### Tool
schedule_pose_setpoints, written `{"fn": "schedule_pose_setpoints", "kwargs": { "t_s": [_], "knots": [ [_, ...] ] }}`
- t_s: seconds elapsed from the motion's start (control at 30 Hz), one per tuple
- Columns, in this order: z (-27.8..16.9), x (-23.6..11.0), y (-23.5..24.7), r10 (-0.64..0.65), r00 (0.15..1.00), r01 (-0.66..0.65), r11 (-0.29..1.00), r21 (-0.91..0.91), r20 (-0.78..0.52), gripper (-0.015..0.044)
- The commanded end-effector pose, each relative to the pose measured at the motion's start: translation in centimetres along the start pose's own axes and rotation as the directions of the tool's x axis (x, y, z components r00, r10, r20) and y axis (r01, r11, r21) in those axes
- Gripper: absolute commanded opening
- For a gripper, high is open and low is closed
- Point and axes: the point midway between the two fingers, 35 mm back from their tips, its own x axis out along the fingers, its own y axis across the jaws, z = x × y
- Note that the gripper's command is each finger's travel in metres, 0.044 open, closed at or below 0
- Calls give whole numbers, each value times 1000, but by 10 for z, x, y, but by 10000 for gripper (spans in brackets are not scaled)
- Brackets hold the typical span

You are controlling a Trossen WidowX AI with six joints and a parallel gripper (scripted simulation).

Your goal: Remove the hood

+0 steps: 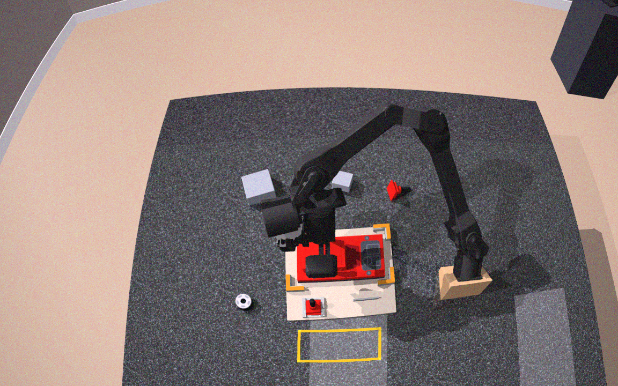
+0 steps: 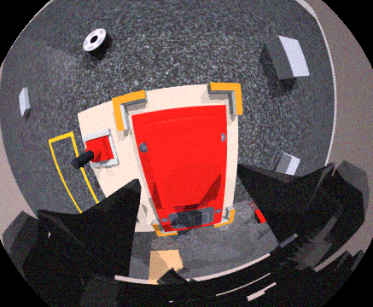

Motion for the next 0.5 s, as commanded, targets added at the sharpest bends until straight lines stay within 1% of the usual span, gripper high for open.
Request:
{"fn": "schedule_pose_setpoints", "kwargs": {
  "t_s": [0.0, 0.47],
  "knots": [
    [-1, 4, 0, -4, 1000, 4, 1000, -9, -2, 440],
    [-2, 11, 0, -5, 1000, 5, 1000, -9, -2, 440]
  ]
}}
